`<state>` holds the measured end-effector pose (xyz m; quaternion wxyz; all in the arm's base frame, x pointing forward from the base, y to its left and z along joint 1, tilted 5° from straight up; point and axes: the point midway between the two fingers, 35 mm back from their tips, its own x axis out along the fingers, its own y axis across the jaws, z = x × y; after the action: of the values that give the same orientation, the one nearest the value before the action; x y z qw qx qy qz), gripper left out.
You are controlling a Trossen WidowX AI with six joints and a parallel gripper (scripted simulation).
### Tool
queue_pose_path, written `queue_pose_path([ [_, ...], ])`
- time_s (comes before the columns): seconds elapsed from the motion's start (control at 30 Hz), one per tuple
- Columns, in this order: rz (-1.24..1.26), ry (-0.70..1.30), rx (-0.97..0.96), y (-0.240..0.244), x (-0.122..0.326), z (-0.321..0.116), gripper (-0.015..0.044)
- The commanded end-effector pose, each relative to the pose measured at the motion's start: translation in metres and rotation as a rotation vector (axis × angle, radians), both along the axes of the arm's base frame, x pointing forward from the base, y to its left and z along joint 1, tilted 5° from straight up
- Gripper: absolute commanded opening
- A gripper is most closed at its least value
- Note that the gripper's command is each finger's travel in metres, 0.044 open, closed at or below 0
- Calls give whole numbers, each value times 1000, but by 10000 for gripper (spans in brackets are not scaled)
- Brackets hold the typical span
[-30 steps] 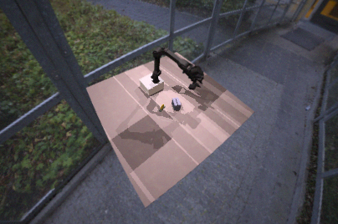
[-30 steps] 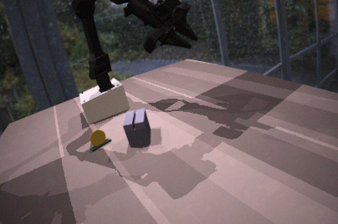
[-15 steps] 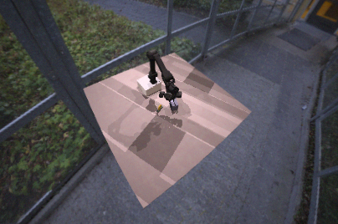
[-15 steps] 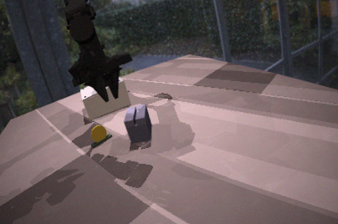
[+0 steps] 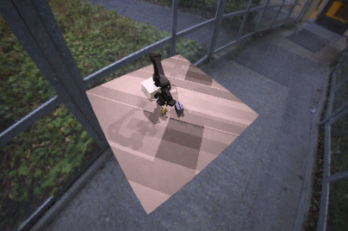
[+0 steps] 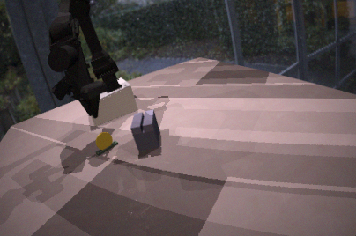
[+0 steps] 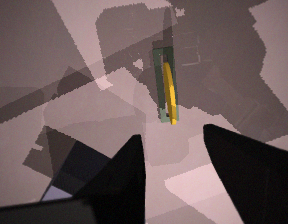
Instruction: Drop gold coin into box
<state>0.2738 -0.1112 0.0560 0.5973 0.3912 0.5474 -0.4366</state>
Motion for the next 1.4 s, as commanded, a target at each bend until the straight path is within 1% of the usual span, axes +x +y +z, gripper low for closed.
queue_pose_path([
  [0.0, -10, 24, 3, 0, -9, -27, 161],
  [0.17, -10, 24, 3, 0, -9, -31, 161],
  [0.27, -10, 24, 3, -1, -9, -44, 161],
  [0.43, -11, 24, 3, -2, -9, -46, 161],
  [1.37, -11, 25, 3, -7, -8, -91, 161],
])
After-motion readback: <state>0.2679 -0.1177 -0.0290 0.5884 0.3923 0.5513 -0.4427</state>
